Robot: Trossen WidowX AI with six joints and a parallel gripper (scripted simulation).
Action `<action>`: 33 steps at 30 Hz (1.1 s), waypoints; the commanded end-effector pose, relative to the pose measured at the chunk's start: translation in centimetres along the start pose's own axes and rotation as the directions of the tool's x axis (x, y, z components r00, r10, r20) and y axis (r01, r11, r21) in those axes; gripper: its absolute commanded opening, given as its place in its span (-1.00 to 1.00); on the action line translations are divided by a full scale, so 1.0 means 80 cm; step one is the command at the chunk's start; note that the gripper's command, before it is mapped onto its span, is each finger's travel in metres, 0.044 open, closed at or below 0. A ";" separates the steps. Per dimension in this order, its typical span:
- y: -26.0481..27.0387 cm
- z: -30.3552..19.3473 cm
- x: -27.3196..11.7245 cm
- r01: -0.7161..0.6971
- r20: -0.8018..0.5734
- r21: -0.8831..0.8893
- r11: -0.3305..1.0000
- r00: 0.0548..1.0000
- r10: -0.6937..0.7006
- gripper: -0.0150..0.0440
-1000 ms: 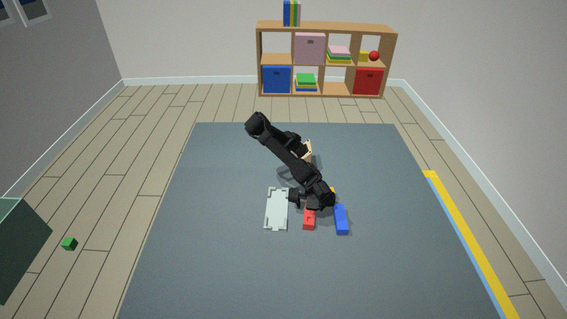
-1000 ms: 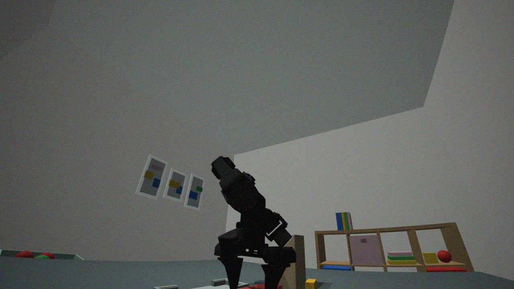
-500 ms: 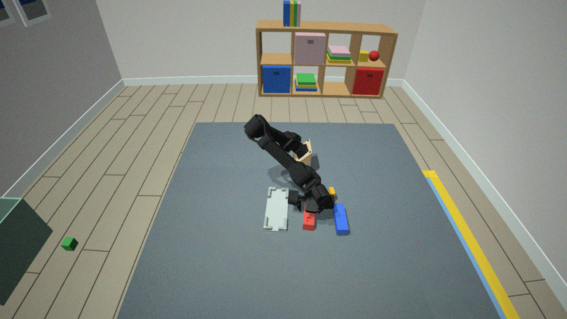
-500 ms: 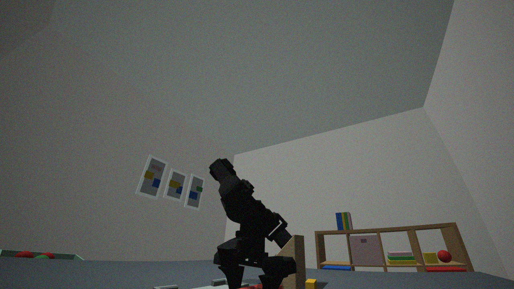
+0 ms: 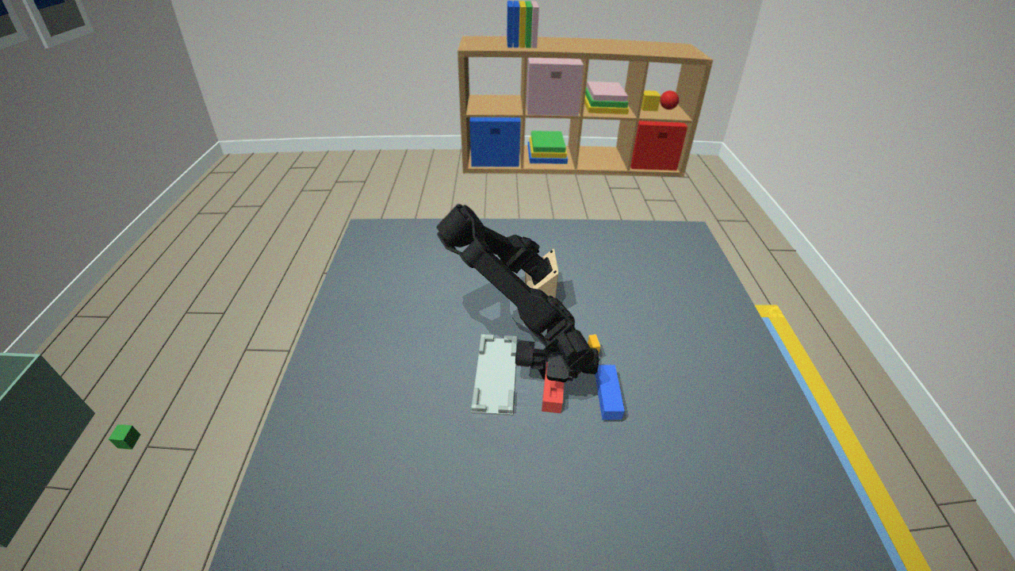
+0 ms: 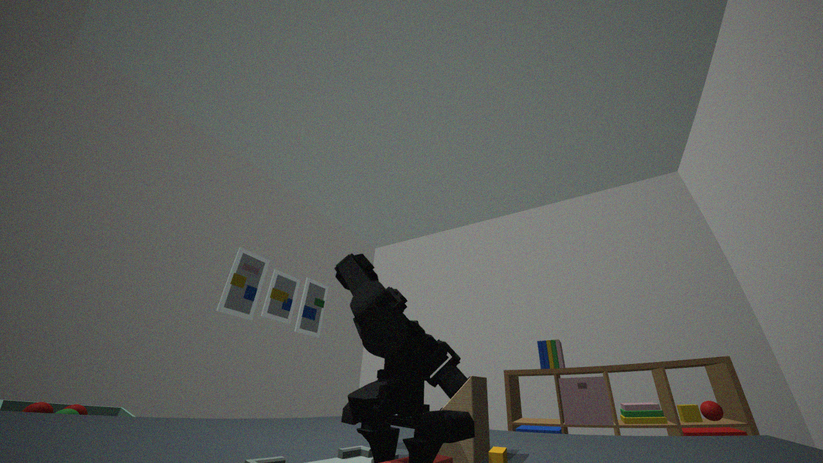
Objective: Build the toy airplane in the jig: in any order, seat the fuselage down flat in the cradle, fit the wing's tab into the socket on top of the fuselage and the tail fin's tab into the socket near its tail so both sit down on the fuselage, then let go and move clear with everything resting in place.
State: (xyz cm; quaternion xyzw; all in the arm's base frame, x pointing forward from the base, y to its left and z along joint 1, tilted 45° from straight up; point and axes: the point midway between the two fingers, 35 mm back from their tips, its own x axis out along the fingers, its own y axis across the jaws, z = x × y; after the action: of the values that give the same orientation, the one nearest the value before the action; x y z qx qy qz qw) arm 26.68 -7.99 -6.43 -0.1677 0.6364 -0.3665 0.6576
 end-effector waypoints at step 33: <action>0.006 0.007 -0.125 -0.010 0.005 -0.004 1.000 1.000 0.010 -0.49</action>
State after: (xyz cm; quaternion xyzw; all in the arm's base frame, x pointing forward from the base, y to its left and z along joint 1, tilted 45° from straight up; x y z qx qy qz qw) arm 27.97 -1.65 -0.30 -0.1716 0.6385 -0.3625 0.6568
